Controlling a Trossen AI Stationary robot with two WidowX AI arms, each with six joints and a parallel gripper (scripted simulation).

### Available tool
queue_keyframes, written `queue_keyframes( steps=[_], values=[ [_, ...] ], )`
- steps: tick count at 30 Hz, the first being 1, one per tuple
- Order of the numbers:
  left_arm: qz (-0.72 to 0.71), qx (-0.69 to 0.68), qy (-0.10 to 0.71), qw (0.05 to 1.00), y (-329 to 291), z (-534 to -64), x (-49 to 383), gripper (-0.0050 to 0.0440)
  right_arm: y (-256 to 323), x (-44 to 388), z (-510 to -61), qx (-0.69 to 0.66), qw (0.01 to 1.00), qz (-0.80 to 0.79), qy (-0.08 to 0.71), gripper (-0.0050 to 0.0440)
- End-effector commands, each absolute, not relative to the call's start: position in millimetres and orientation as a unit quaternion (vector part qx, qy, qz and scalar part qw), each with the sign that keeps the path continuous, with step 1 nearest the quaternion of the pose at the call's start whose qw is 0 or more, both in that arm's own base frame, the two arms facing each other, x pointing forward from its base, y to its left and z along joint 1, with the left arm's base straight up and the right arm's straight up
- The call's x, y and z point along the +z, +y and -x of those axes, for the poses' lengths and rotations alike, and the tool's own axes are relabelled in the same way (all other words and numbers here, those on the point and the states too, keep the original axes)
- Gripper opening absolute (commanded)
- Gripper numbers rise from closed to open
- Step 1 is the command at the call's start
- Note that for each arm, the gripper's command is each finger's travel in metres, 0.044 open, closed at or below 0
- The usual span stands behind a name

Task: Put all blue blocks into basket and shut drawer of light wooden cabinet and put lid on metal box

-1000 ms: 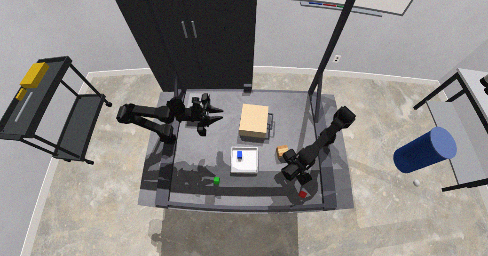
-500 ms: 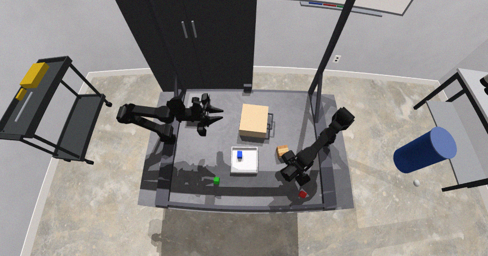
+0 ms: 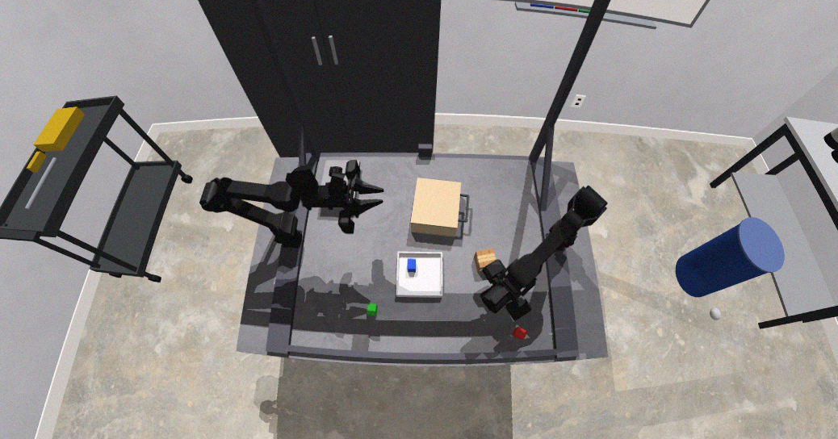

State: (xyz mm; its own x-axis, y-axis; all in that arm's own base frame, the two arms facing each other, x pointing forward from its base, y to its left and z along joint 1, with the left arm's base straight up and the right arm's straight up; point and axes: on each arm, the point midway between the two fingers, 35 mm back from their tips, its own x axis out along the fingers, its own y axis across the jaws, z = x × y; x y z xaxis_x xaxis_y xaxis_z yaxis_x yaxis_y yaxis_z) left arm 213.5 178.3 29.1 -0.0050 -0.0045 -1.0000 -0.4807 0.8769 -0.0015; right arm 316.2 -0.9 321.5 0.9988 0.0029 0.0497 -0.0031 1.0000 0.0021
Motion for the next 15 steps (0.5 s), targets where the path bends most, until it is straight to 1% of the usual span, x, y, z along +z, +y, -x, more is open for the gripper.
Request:
queue_keyframes(
  steps=[1,2,3,15],
  values=[
    [0.17,0.185,0.671,0.698,185.9,-220.3,41.9,0.035,-0.7,342.3,-311.3,0.001,0.999,-0.003,-0.051,0.0136],
    [0.169,0.186,0.669,0.699,186.4,-220.9,41.8,0.035,-0.7,342.3,-311.3,0.001,0.999,-0.003,-0.051,0.0136],
    [0.169,0.186,0.669,0.699,186.2,-220.8,41.6,0.0,-0.7,342.3,-311.3,0.001,0.999,-0.003,-0.051,0.0136],
    [0.172,0.183,0.674,0.694,184.8,-219.2,38.4,-0.0001,-0.7,342.3,-311.3,0.001,0.999,-0.003,-0.051,0.0136]
  ],
)
